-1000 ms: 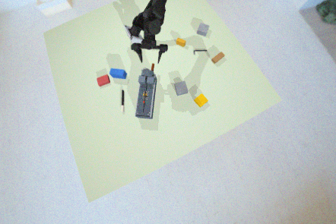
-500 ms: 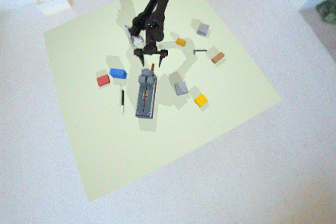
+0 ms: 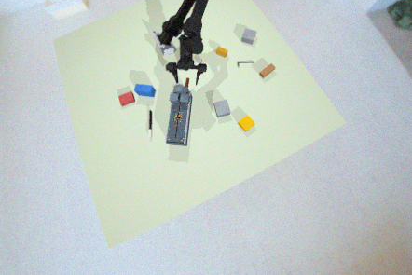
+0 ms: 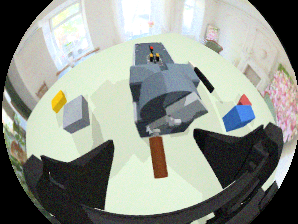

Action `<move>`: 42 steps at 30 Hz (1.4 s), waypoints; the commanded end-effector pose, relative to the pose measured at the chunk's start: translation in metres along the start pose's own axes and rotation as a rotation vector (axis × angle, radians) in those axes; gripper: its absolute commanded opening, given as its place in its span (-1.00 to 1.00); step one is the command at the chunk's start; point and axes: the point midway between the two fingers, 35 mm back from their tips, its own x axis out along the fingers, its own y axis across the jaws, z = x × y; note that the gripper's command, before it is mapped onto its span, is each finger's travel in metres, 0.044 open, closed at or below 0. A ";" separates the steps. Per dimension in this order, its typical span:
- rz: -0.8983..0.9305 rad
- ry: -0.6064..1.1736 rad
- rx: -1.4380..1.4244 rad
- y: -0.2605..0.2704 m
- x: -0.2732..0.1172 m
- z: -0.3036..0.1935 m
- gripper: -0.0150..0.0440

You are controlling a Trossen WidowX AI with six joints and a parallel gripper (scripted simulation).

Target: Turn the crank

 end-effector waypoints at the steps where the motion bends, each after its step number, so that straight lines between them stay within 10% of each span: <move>1: -0.007 0.004 0.009 -0.002 0.007 -0.006 1.00; 23: -0.003 0.003 0.011 -0.002 0.027 -0.030 1.00; 42: -0.003 0.003 0.011 -0.002 0.027 -0.030 -0.49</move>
